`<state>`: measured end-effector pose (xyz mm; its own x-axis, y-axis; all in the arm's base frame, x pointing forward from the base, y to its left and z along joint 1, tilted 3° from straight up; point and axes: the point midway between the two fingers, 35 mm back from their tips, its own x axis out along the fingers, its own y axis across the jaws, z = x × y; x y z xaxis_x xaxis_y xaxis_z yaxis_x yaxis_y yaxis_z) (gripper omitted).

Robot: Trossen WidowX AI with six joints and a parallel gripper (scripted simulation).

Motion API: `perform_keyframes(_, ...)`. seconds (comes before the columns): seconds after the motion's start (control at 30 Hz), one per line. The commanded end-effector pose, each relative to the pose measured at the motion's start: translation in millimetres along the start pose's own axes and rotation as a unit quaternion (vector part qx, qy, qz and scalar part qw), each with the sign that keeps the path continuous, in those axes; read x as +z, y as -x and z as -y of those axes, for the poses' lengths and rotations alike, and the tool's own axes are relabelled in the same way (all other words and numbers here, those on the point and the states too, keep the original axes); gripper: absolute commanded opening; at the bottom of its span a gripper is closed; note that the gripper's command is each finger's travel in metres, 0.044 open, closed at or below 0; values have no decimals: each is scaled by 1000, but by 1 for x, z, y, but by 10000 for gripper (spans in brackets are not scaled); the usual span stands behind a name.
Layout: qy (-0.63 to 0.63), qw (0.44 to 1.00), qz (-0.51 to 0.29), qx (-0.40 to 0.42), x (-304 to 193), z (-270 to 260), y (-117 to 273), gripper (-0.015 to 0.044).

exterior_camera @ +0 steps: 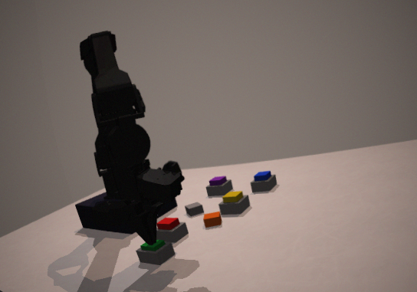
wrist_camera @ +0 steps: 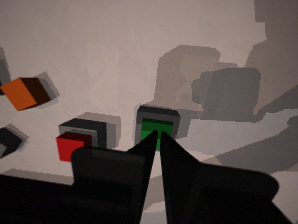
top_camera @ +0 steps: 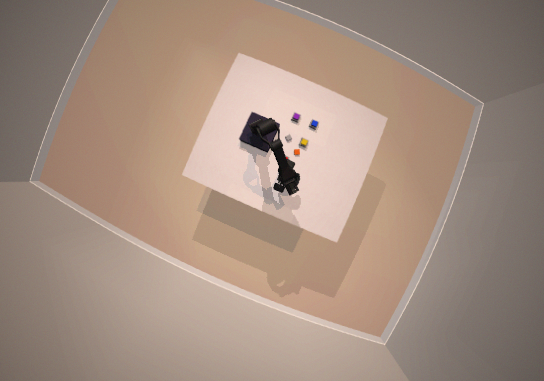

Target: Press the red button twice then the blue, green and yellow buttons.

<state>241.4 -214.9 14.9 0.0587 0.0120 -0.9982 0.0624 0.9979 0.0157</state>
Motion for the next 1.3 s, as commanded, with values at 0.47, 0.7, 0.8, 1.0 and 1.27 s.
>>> perform_keyframes(0.47,-3,1000,-4,5,-1,-1,83,20)
perform_keyframes(0.7,-3,1000,-4,5,4,-10,93,20)
perform_keyframes(0.8,-3,1000,-3,5,24,-49,94,20)
perform_keyframes(1.0,-3,1000,-3,8,46,-136,95,20)
perform_keyframes(1.27,-3,1000,-2,15,39,-241,97,20)
